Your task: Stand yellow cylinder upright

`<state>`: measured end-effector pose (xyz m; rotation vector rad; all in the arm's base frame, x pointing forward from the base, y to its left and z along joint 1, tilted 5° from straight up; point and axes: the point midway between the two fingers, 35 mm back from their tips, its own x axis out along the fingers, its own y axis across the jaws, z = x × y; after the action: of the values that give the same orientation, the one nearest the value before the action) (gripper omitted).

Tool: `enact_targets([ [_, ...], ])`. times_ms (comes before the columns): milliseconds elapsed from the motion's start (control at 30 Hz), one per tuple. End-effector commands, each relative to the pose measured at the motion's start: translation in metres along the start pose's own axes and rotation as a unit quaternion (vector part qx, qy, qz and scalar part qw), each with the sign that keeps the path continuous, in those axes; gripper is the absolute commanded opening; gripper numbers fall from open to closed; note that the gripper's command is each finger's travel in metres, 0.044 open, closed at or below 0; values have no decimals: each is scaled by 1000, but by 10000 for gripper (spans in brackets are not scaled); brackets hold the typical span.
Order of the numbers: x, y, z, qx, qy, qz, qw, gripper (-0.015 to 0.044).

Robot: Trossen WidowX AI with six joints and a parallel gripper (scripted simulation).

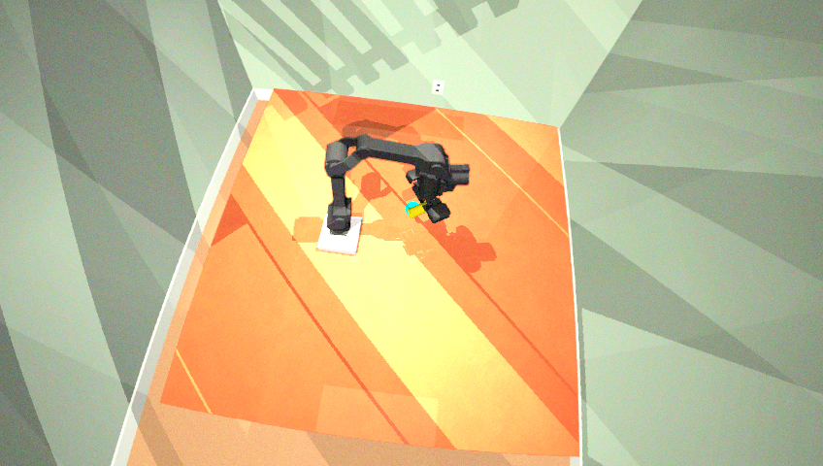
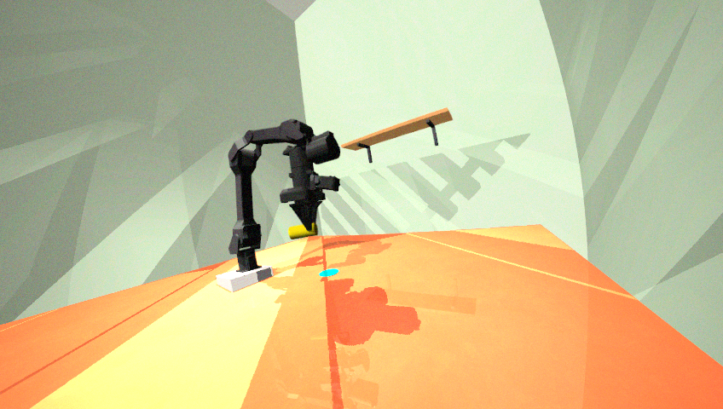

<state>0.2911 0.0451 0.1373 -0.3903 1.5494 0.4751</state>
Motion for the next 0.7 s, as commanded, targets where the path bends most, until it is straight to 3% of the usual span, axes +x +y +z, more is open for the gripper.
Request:
enact_targets([
  [0,-2,11,2,-42,-3,3,999,105],
  [667,-4,69,7,-279,-3,7,960,105],
])
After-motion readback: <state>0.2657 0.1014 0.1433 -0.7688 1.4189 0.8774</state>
